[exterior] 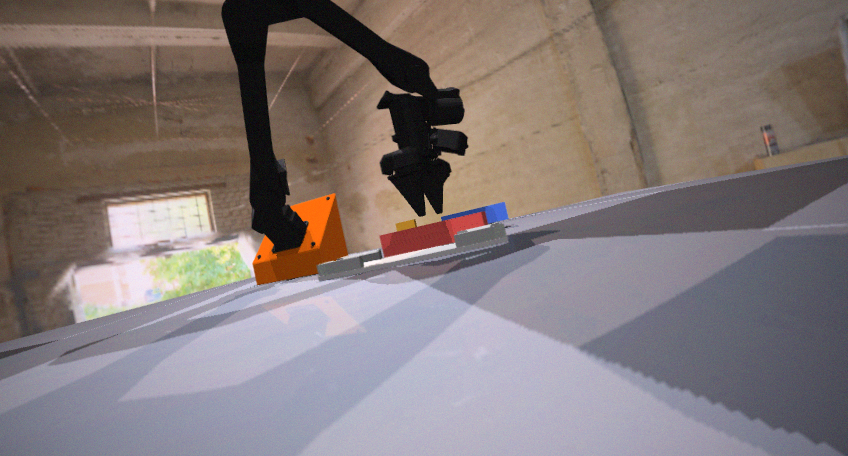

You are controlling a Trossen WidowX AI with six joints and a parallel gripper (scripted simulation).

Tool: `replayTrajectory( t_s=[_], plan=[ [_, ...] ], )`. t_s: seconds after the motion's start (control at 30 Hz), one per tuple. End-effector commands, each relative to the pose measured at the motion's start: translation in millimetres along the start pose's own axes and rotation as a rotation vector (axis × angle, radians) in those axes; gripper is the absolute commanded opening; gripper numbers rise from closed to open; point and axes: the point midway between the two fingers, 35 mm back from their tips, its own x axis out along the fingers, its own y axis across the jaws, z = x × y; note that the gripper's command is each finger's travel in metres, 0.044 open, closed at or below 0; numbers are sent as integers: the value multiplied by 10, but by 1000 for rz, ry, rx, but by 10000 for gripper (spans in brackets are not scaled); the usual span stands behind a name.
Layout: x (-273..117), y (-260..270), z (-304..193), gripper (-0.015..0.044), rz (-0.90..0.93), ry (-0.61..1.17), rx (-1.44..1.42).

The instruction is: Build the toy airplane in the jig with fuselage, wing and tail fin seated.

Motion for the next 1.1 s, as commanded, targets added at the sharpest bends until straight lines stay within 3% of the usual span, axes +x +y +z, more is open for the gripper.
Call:
replayTrajectory(
  t_s=[0.0,0.83,1.07],
  plan=[
    [94,-16,-25,440,-10,10,-8],
    [470,-29,-36,440,-12,10,-7],
    [470,-29,-36,256,-12,10,-7]
  ],
)
